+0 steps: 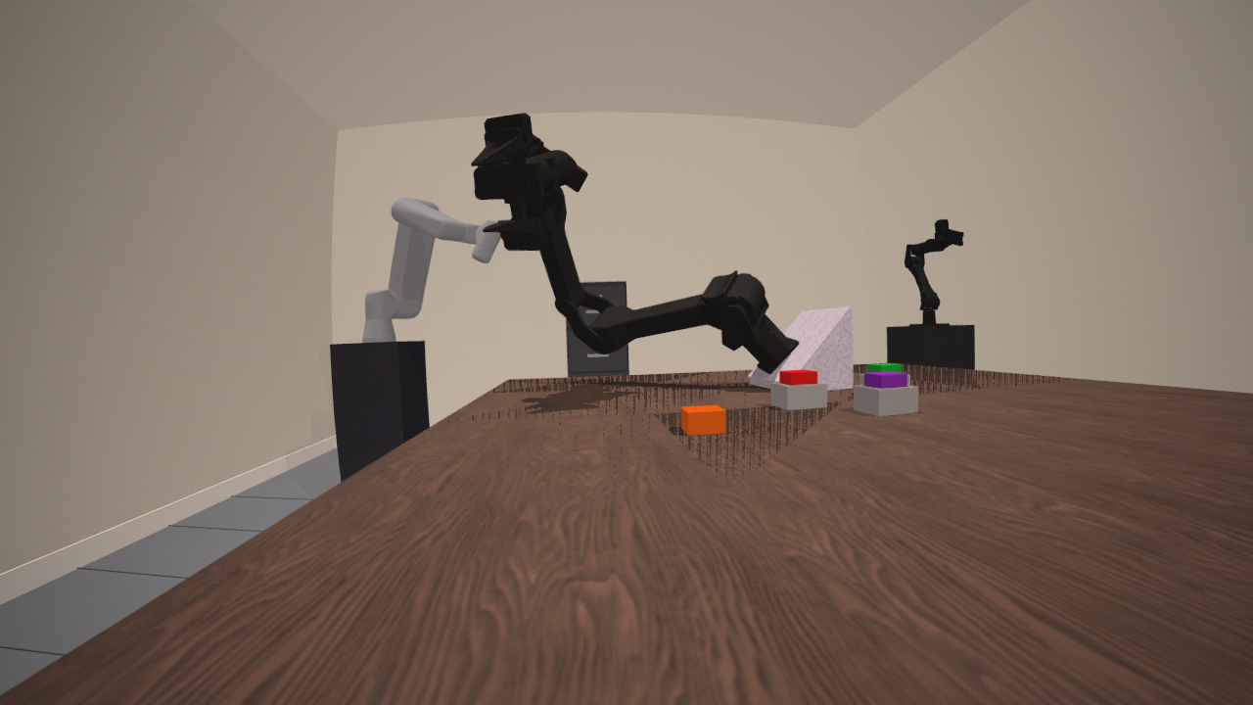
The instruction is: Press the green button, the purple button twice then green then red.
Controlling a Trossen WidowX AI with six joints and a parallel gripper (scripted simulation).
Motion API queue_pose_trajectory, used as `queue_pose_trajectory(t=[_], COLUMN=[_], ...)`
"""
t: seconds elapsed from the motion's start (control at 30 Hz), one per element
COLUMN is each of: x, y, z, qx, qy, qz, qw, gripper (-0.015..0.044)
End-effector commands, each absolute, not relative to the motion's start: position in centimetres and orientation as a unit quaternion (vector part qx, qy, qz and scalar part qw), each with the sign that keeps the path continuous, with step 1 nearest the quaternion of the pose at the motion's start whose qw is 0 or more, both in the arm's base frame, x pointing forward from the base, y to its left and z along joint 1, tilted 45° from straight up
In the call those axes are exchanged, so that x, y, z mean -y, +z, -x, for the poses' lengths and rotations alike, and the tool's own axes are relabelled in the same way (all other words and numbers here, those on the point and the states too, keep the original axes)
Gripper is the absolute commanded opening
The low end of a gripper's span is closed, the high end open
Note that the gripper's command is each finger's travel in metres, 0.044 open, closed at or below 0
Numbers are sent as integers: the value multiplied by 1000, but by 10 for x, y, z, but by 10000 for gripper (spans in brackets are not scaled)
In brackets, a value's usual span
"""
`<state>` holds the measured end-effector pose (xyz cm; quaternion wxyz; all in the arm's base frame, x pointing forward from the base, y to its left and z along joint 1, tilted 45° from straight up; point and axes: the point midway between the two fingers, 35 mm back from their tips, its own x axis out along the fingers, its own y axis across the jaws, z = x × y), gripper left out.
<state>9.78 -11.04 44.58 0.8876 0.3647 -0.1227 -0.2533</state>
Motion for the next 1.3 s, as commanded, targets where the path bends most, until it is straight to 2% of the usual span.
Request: queue_pose_trajectory(t=[0.0,0.37,0.63,0.9,1.13,1.27], x=[108,-41,-125,-170,-164,-156], y=[446,382,277,148,56,36], z=[-100,-212,-248,-229,-178,-159], qx=[120,-85,-272,-466,-596,-624], qy=[-251,-158,-119,-131,-201,-234], qz=[-361,-172,-33,122,255,295], qw=[890,969,954,867,734,685], gripper=[400,400,400,400,400,400])
